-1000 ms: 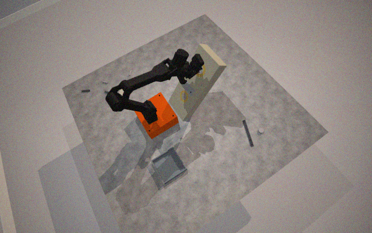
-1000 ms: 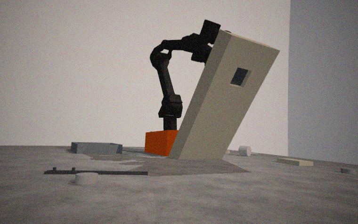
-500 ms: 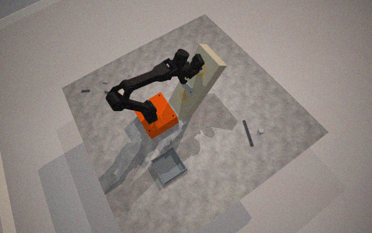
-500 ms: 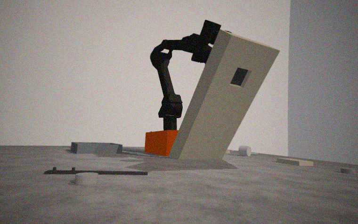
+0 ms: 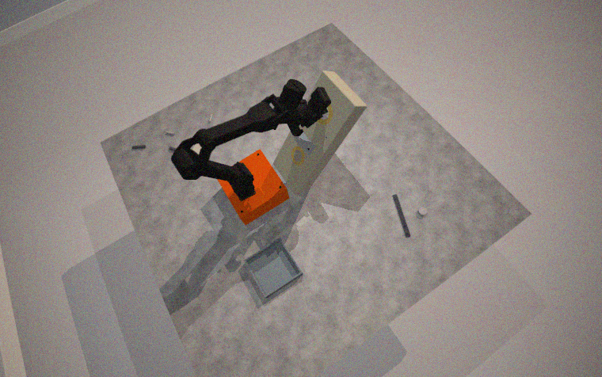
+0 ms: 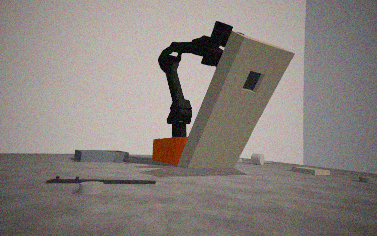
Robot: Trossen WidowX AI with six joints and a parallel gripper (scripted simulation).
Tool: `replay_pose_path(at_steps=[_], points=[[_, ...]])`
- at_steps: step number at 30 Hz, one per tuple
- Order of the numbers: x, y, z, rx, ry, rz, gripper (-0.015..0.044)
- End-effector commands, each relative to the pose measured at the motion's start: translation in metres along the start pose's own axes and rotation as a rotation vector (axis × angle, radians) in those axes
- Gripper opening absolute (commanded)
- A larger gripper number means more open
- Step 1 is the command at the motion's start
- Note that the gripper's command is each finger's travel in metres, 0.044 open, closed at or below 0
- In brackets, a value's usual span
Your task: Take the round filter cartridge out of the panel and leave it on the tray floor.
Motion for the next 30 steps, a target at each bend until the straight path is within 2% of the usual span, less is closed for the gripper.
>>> replay_pose_path(at_steps=[1, 5, 14, 16, 30], points=[[0.0005, 0.0000, -0.0067, -0.001, -0.004, 0.003, 0.0104], [0.0005, 0.0000, -0.0071, -0.001, -0.004, 0.003, 0.0104], [0.0000, 0.0000, -0.0002, 0.000, 0.000, 0.000, 0.0044], [0.0000, 0.0000, -0.0002, 0.000, 0.000, 0.000, 0.0000], [0.0005, 0.0001, -0.0077, 0.000, -0.004, -0.370, 0.0000]])
Point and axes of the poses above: the point midway between the two fingers, 35 mm back from their tips, its own z axis back along the fingers, its own x axis across the jaws, y = z × x, the point moved 8 cm from there along z, back along the fingers, and after that the axes turned 9 degrees about -z, right-handed, at the moved point
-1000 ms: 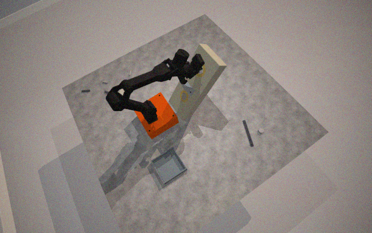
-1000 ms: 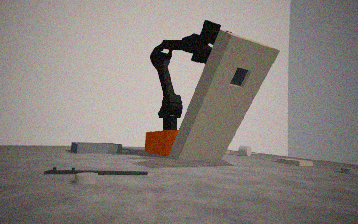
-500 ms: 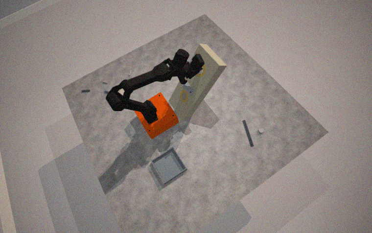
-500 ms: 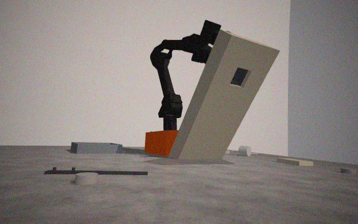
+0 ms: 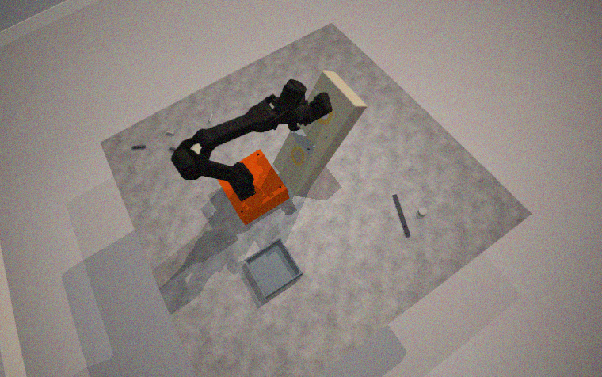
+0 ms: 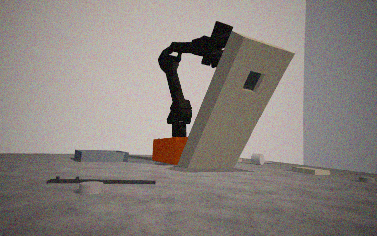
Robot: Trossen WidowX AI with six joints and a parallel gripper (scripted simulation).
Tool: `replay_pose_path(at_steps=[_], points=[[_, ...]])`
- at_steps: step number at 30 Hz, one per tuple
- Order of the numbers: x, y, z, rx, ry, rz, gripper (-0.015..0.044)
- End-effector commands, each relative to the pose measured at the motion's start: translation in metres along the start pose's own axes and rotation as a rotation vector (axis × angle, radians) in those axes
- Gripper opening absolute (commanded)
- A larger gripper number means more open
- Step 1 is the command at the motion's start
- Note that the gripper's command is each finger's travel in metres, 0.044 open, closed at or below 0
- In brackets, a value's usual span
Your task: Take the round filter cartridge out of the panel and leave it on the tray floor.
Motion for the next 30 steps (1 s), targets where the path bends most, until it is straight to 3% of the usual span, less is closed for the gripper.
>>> replay_pose_path(at_steps=[1, 30], points=[[-0.0001, 0.0002, -0.0075, 0.000, -0.001, -0.149, 0.0000], [-0.0001, 0.0002, -0.0076, 0.001, -0.001, -1.157, 0.0000]])
Point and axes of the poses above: the point midway between the two fingers, 35 mm back from their tips, its own z axis back along the fingers, its own x axis across the jaws, y = z × x, the point moved 8 cm from there along z, back along the fingers, and after that the axes turned 9 degrees about -z, right-handed, at the moved point
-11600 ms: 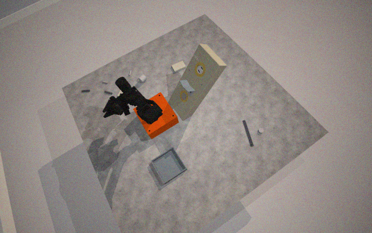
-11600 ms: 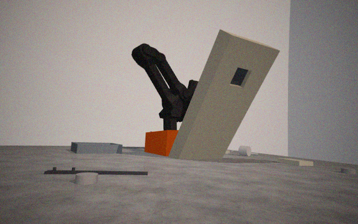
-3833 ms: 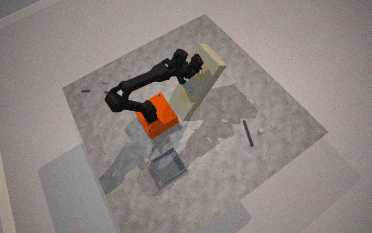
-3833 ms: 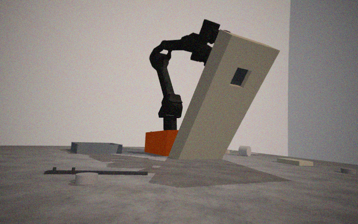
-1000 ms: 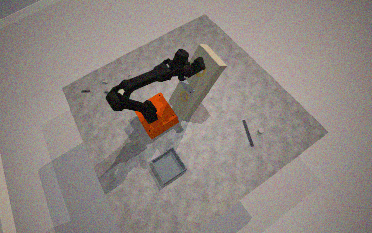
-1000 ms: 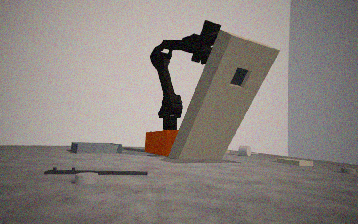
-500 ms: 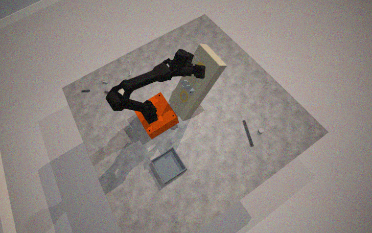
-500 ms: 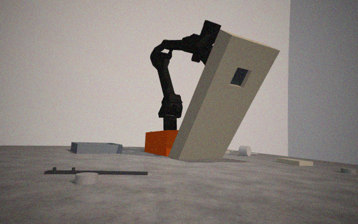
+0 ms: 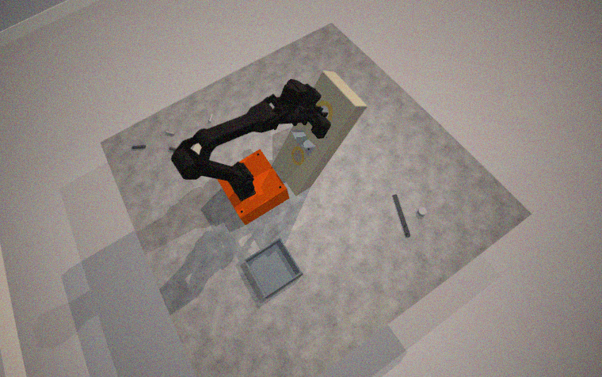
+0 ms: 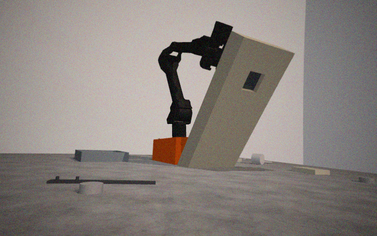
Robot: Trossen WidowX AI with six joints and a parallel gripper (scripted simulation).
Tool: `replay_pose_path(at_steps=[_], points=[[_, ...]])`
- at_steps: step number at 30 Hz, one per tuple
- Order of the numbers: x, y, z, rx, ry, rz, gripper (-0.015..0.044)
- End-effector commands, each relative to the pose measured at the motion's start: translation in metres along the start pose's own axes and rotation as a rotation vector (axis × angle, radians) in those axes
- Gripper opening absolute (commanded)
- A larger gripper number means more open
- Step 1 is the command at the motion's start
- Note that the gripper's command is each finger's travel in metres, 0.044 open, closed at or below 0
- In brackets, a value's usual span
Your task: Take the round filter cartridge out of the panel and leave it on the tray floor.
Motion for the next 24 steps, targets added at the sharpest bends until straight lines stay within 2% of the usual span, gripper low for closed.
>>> replay_pose_path(at_steps=[1, 8, 13, 24], points=[[0.000, 0.000, -0.007, 0.003, -0.002, -0.161, 0.0000], [0.000, 0.000, -0.006, 0.003, -0.002, -0.397, 0.0000], [0.000, 0.000, -0.004, 0.004, -0.002, -0.345, 0.0000], [0.001, -0.002, 0.051, 0.007, -0.001, -0.290, 0.0000]])
Point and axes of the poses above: the point midway between the two fingers, 35 mm back from their tips, its own z axis back along the fingers, its own x axis across the jaws, y = z × x, the point moved 8 cm from there along z, back along the fingers, and after that the axes turned 9 degrees about -z, right-handed, at the moved point
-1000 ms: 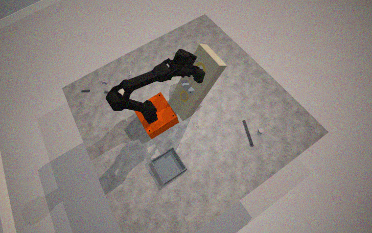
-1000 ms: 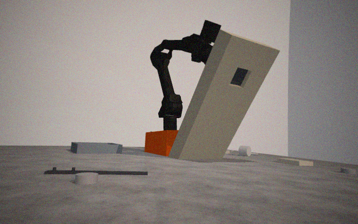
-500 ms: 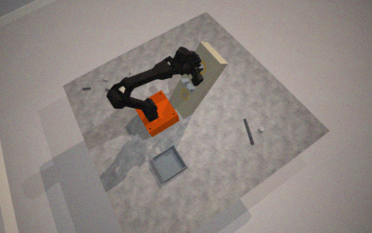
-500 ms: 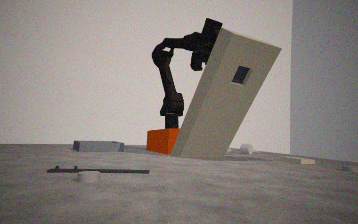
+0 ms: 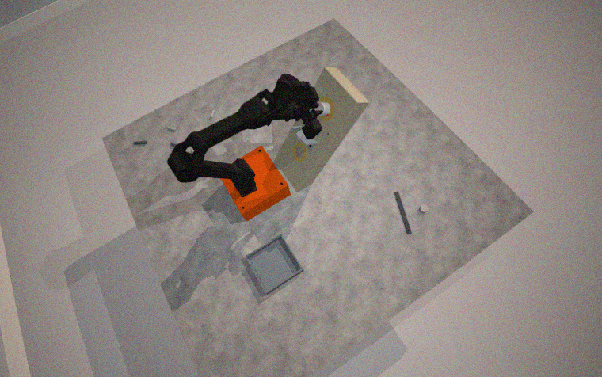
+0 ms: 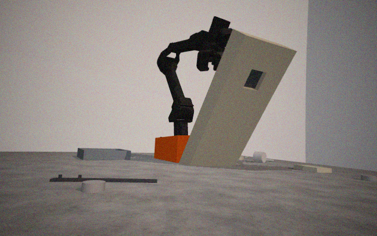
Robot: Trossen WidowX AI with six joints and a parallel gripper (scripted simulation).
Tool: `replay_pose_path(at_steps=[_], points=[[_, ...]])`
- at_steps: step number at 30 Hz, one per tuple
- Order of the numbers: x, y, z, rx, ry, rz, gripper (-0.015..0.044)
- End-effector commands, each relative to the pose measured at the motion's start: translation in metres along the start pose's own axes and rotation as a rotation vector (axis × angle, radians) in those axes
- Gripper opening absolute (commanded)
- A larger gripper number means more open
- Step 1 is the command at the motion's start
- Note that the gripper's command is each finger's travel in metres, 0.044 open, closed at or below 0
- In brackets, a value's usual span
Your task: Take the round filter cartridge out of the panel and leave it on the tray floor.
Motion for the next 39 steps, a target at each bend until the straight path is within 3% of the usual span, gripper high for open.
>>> replay_pose_path(at_steps=[1, 5, 17, 39], points=[[0.001, 0.000, 0.023, 0.000, -0.007, 0.026, 0.0000], [-0.001, 0.002, 0.039, 0.002, -0.006, 0.043, 0.0000], [-0.002, 0.004, 0.040, 0.002, -0.006, 0.043, 0.0000], [-0.032, 0.070, 0.031, 0.004, -0.005, 0.044, 0.0000]])
Point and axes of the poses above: the point midway between the two fingers, 35 mm back from their tips, its own z axis back along the fingers, its own x axis across the jaws, y = z × x, the point moved 8 cm from there along z, back along the fingers, and after that the axes turned 9 degrees about -z, right-handed, at the moved point
